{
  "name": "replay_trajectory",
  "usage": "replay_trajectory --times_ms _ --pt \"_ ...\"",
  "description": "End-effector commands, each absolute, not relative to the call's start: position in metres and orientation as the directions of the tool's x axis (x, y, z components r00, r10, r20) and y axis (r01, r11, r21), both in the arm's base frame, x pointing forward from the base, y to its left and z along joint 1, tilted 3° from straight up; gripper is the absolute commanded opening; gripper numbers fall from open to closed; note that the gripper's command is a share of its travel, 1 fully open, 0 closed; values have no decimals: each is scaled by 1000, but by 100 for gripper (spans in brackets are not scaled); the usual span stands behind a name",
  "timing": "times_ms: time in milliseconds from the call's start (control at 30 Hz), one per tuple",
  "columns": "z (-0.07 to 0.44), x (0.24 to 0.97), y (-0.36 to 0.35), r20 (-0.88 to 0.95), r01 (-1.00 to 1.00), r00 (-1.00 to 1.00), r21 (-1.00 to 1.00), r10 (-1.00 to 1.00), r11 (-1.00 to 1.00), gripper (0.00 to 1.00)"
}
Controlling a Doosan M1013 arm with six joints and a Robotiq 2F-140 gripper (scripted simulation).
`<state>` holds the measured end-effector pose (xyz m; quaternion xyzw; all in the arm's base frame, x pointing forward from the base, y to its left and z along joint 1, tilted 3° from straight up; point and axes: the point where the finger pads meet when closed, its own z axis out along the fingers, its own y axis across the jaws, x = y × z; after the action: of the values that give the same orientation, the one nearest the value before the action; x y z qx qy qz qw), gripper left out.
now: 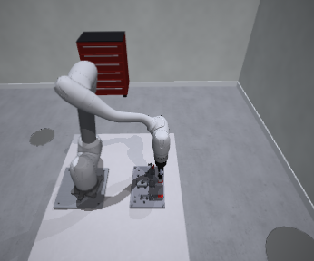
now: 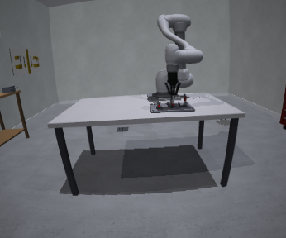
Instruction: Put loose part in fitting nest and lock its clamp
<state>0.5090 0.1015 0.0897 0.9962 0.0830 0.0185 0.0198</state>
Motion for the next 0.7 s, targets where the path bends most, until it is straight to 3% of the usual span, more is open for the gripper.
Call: replay_trajectory --times_ms 0,667 --pt "90 509 102 34 165 986 42 166 -985 10" --pt "115 508 102 34 165 986 42 166 -985 10"
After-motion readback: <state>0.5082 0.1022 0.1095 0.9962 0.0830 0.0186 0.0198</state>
